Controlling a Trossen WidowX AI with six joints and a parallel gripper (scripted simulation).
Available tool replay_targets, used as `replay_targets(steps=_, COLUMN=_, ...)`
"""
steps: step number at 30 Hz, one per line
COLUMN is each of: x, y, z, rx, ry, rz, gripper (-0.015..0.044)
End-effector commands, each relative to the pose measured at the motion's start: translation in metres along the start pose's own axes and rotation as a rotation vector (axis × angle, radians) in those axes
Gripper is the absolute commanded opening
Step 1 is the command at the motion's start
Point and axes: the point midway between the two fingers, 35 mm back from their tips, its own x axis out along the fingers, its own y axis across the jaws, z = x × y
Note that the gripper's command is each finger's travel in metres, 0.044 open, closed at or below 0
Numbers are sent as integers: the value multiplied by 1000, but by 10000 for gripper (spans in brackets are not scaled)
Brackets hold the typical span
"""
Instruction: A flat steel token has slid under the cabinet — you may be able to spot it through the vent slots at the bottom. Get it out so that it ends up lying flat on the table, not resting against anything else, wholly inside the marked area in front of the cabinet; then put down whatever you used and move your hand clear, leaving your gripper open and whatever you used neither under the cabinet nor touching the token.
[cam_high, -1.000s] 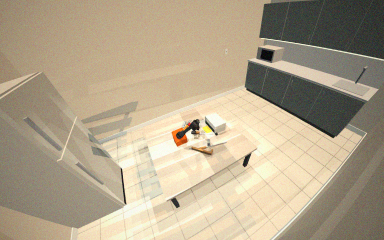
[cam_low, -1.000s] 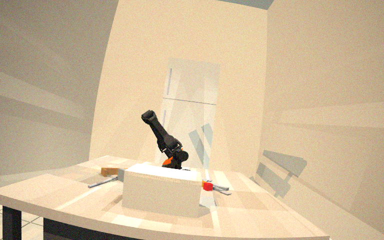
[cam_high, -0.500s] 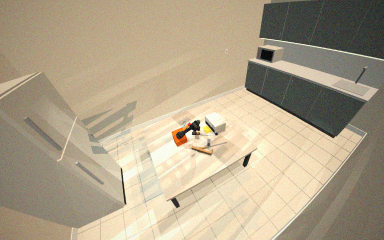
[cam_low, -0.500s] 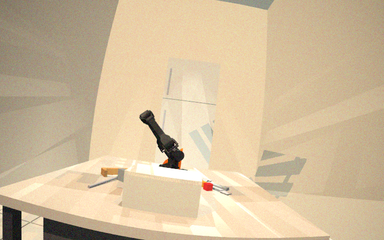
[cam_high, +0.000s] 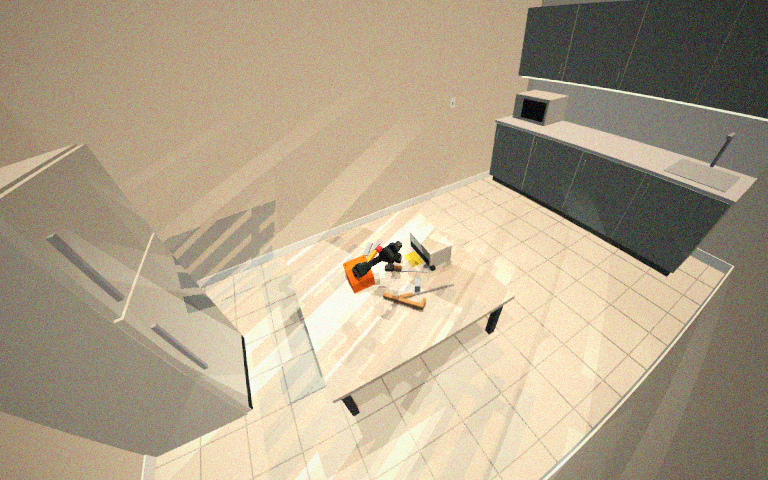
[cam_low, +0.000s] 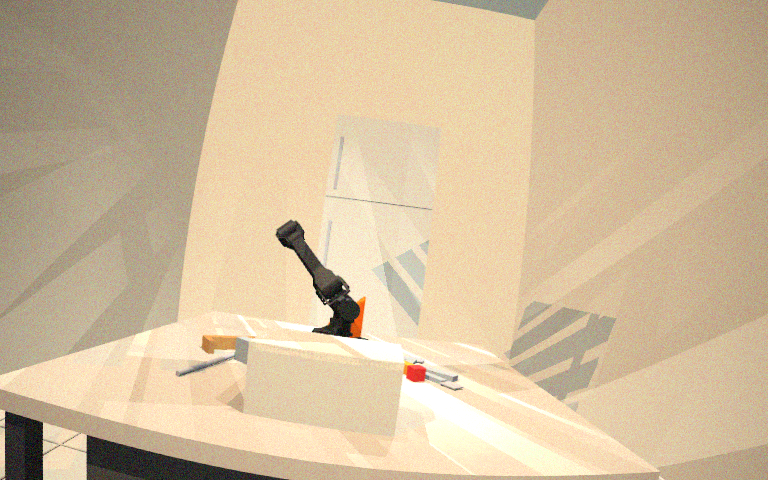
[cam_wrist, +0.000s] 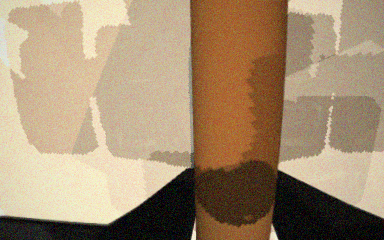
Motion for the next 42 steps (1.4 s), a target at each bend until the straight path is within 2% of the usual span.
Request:
replay_targets(steps=1, x=-1, y=-4, z=4, rx=0, ry=-4, rz=1, gripper=0)
replay_targets(steps=42, x=0, y=-44, z=20, rx=0, ry=-4, rz=-1, gripper=0)
